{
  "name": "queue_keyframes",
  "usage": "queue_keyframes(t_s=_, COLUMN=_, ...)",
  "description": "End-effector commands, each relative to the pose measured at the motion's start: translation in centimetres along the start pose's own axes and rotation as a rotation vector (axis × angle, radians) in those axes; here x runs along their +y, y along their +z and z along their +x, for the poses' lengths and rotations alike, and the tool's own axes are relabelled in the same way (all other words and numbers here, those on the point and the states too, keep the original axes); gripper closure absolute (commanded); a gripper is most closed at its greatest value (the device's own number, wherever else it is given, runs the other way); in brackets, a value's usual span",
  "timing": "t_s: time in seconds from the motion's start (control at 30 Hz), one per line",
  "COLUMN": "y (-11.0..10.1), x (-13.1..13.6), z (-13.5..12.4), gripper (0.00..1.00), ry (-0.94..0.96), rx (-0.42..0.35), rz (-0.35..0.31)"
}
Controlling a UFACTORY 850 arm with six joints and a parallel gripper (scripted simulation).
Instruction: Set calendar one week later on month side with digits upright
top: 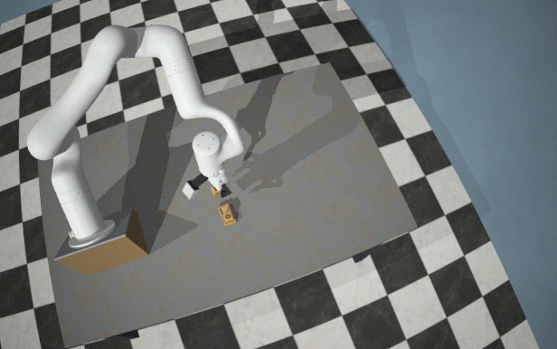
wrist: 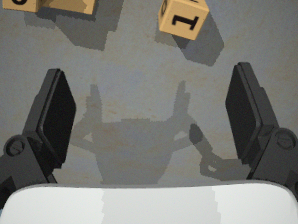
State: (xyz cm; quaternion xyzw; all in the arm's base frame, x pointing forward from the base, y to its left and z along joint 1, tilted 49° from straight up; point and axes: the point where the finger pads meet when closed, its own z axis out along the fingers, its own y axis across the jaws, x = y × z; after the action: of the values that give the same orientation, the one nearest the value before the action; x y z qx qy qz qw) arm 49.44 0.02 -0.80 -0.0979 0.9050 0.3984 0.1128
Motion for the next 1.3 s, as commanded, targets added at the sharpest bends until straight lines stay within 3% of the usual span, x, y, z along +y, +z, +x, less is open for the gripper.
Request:
queue_keyframes(t_s=0.0, y=-0.1, x=-0.8, z=0.1, gripper=0.00, ry=-0.108, rx=-0.013, rz=0.001)
queue_keyframes(t_s=0.97, y=0.0, x=-7.9, z=2.8, gripper=0.00, ry=-1.039, rx=-0.012, rz=0.007)
queue_keyframes(t_s=1.27, y=0.1, x=-9.3, z=3.5, gripper=0.00, ry=-1.221, rx=-0.013, rz=0.008)
